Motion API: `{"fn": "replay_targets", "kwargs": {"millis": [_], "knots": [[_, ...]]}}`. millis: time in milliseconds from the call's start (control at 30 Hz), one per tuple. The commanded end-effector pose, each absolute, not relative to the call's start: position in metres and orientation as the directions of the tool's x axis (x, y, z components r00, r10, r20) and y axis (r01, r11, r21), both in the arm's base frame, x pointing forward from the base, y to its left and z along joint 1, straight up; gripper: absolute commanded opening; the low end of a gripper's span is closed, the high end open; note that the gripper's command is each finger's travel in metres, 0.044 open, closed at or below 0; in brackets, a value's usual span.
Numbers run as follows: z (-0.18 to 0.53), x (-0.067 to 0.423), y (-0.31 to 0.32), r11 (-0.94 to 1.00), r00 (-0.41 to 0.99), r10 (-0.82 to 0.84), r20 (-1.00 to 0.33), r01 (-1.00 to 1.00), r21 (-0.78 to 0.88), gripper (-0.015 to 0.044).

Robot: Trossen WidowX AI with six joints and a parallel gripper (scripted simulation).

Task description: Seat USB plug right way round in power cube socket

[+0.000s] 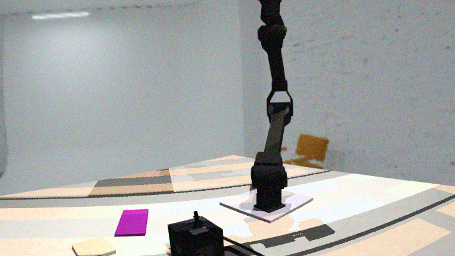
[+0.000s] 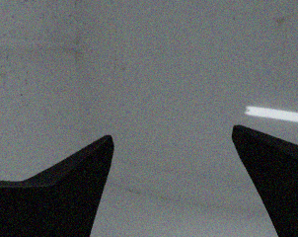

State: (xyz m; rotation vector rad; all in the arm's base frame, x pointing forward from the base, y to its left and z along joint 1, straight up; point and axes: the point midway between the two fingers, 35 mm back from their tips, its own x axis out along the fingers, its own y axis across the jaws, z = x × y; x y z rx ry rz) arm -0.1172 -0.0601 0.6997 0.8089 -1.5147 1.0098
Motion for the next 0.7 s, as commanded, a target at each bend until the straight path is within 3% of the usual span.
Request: {"fn": "replay_targets", "kwargs": {"millis": [0, 200, 400, 467, 667], "knots": [[0.7, -0.114, -0.058, 0.41, -0.167, 0.035, 0.985, -0.897, -0.167, 0.0426], [0.704, -0.019, 0.01, 0.558, 0.103, 0.228, 0.968, -0.828, -0.044, 0.044], [0.681, 0.073, 0.065, 0.699, 0.359, 0.353, 0.864, -0.715, 0.011, 0.044], [0.669, 0.104, 0.081, 0.743, 0.445, 0.391, 0.806, -0.669, 0.009, 0.044], [0.585, 0.219, 0.14, 0.833, 0.724, 0.516, 0.457, -0.549, -0.071, 0.044]]}}
